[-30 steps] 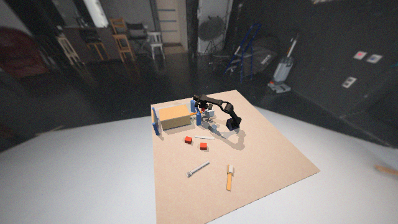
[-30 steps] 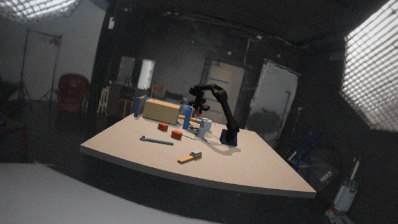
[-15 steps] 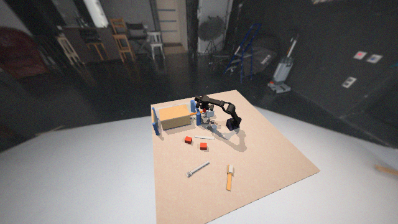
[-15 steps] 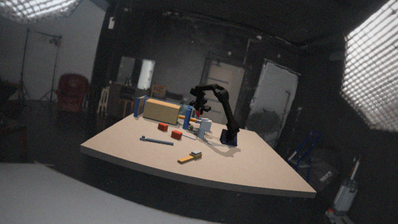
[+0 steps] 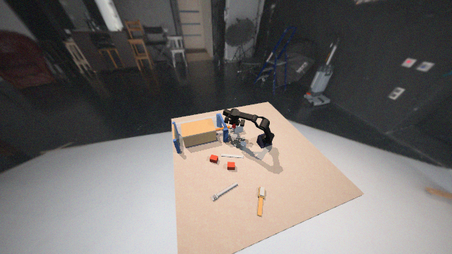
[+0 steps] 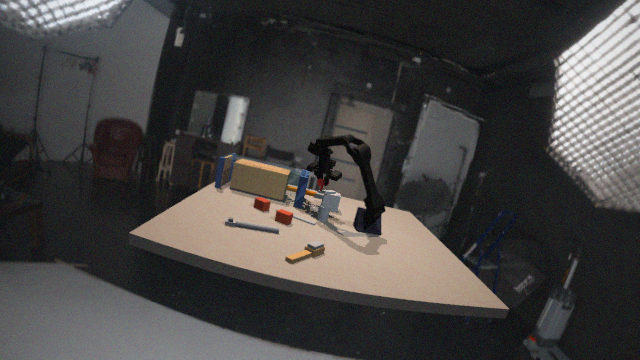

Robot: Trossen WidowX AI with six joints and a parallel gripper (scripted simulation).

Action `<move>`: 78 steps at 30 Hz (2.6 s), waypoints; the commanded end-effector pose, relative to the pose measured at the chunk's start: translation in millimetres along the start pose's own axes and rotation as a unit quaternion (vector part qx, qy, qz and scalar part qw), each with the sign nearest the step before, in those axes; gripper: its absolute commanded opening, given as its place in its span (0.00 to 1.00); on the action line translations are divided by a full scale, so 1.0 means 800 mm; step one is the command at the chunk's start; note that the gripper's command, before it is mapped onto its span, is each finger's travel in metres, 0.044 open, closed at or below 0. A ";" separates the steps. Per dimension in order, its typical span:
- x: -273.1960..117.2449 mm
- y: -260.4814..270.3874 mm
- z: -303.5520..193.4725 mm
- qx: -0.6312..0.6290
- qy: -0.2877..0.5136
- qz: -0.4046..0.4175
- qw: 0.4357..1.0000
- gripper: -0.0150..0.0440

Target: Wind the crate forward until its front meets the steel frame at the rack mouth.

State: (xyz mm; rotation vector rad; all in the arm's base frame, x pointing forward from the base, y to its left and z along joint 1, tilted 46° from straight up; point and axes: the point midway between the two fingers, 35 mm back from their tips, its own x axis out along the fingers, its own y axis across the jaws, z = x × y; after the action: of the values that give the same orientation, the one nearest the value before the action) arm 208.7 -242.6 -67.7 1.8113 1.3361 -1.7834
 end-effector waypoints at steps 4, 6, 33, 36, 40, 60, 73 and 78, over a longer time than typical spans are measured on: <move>0.002 -0.022 -0.004 0.000 0.006 -0.017 1.000 0.25; 0.002 -0.025 -0.004 0.000 0.006 -0.017 1.000 0.25; 0.004 -0.066 0.003 0.001 0.006 -0.018 1.000 0.25; 0.005 -0.071 0.005 0.001 0.006 -0.018 1.000 0.25; 0.006 -0.077 0.007 0.001 0.006 -0.018 1.000 0.25; 0.012 -0.103 0.022 0.001 0.005 -0.019 1.000 0.25; 0.018 -0.118 0.035 0.001 0.005 -0.019 1.000 0.25; 0.020 -0.123 0.041 0.001 0.005 -0.019 1.000 0.25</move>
State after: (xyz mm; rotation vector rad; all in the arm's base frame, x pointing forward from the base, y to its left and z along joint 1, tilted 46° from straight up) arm 126.0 -208.0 -46.1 1.8402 1.3591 -1.7633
